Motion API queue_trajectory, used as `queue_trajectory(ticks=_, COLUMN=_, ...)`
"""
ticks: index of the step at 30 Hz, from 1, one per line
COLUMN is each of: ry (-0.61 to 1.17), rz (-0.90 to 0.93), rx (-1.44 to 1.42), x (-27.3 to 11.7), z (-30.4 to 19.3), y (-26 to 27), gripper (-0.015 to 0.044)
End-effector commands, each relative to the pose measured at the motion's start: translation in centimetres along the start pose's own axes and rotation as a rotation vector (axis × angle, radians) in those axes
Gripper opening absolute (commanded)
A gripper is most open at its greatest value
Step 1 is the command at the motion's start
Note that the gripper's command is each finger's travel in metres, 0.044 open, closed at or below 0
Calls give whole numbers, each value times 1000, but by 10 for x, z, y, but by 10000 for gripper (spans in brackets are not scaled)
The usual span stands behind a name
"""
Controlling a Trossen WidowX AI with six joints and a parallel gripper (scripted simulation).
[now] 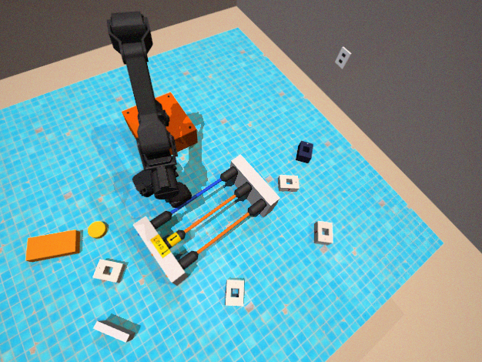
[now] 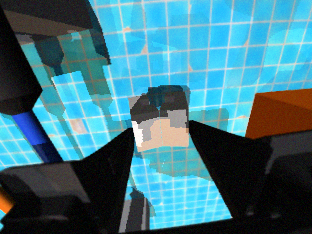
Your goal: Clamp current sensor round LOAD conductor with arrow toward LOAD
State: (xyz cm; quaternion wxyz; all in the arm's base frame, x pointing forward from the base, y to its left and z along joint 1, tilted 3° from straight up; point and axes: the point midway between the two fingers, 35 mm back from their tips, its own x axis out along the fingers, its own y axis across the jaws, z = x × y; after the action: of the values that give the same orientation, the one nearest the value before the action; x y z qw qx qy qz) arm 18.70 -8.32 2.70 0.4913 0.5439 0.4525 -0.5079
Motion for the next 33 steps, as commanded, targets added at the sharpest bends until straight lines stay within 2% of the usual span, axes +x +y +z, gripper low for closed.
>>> queue_trajectory(ticks=1, ry=-1, rz=2, rx=0, x=-5, z=1, y=2, gripper=121)
queue_trajectory(ticks=6, ry=-2, rz=0, rx=1, x=-26, z=2, y=6, gripper=0)
queue_trajectory(ticks=26, ry=-4, rz=-7, rx=3, x=-120, z=1, y=10, gripper=0)
queue_trajectory(ticks=33, ry=-3, rz=-7, rx=-57, x=-124, z=0, y=12, gripper=0)
